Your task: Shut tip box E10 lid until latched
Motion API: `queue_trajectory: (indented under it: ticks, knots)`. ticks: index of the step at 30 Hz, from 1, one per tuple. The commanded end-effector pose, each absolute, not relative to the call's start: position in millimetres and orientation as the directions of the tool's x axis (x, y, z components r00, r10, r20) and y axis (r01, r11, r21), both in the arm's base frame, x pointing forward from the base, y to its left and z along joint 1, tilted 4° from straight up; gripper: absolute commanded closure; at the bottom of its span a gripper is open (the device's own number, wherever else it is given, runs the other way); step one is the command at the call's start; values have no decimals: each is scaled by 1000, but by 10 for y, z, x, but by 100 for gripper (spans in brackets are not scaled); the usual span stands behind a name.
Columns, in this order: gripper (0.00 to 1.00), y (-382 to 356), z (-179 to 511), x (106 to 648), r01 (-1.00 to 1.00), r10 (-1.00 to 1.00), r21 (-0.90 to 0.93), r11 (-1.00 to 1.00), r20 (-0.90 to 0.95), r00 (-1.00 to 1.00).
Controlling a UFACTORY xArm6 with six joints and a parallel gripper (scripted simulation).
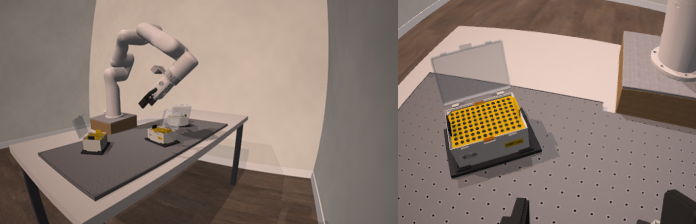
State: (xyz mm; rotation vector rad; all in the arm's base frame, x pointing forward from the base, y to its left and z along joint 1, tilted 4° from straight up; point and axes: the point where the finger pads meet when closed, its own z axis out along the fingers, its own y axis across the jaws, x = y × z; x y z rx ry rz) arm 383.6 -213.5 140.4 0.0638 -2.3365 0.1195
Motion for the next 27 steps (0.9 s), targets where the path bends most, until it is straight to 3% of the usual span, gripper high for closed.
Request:
queue_trajectory:
  ticks: [1, 20, 27]
  knots:
    - [0, -2174, 1420, 3837, 81, 106, -69, 994, 712, -694]
    - [0, -2175, 1420, 3837, 549, 437, -66, 833, 688, -580]
    - [0, -2176, 1420, 3837, 727, 562, -59, 684, 678, -474]
